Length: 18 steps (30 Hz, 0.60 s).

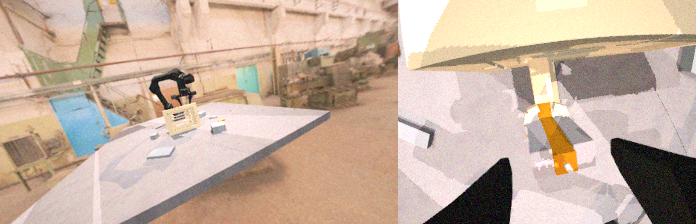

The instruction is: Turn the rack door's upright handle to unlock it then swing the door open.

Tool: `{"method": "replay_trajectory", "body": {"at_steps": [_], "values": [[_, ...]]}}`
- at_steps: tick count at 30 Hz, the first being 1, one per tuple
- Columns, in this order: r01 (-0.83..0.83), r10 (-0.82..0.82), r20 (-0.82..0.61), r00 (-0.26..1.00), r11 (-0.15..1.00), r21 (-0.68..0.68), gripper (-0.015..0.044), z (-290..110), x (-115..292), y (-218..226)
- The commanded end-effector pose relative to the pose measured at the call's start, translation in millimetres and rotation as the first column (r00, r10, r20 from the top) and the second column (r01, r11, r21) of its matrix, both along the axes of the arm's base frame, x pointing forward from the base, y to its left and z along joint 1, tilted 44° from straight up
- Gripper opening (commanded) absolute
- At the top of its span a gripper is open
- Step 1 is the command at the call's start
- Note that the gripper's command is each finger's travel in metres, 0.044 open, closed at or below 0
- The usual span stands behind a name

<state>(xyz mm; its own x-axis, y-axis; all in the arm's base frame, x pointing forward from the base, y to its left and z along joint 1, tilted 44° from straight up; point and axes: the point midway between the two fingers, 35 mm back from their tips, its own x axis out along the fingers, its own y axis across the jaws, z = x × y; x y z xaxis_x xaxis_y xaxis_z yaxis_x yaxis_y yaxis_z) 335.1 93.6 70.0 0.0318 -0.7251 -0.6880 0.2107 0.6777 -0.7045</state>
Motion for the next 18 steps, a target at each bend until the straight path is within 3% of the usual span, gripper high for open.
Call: {"method": "replay_trajectory", "body": {"at_steps": [1, 18], "values": [[0.012, -0.012, -0.017, 1.0, 1.0, 0.013, 0.029, -6, 0, -7], [0.048, -0.046, -0.05, 0.998, 0.998, 0.048, 0.029, -25, -1, -27]]}}
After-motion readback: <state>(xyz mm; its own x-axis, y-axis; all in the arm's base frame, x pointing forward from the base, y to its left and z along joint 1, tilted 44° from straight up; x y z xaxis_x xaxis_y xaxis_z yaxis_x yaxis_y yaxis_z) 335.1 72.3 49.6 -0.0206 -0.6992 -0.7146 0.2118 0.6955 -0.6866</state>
